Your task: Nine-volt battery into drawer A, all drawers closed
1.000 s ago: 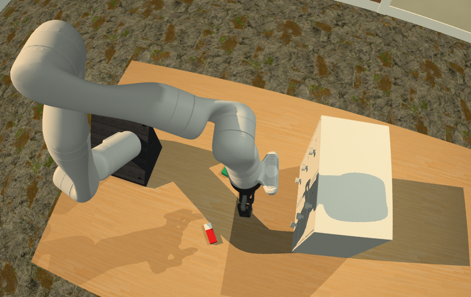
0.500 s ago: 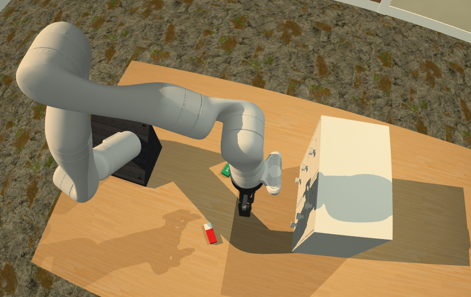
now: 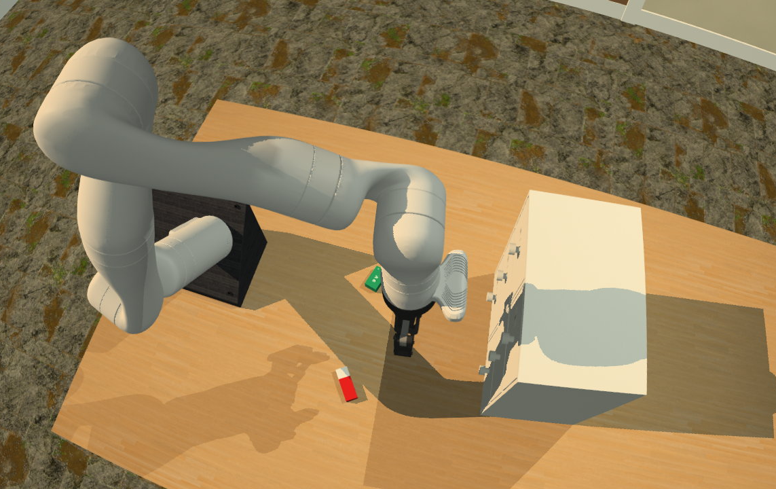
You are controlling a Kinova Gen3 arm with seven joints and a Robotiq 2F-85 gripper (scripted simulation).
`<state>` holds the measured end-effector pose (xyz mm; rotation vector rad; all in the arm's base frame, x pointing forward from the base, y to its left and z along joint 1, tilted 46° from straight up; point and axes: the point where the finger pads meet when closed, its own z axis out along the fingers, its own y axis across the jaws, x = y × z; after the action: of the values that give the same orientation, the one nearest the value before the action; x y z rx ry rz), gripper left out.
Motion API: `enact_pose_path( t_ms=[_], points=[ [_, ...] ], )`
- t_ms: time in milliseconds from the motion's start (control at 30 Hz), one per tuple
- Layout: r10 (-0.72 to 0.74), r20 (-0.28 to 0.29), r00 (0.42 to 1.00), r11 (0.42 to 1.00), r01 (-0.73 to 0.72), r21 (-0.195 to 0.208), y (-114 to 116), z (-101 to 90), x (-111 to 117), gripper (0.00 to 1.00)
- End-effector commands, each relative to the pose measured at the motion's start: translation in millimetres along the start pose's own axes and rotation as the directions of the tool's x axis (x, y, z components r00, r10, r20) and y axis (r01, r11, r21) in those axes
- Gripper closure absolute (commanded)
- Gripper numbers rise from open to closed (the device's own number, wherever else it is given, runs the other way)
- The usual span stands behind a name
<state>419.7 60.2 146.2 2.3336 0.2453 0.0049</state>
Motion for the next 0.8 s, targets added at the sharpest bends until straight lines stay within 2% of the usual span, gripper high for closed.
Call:
enact_pose_path(
  t_ms=[0, 767],
  points=[
    [0.001, 0.003, 1.000, 1.000, -0.001, 0.000, 0.3, -0.5, 0.9, 0.00],
    [0.001, 0.024, 1.000, 1.000, -0.001, 0.000, 0.4, -2.3, -0.4, 0.00]
  ],
)
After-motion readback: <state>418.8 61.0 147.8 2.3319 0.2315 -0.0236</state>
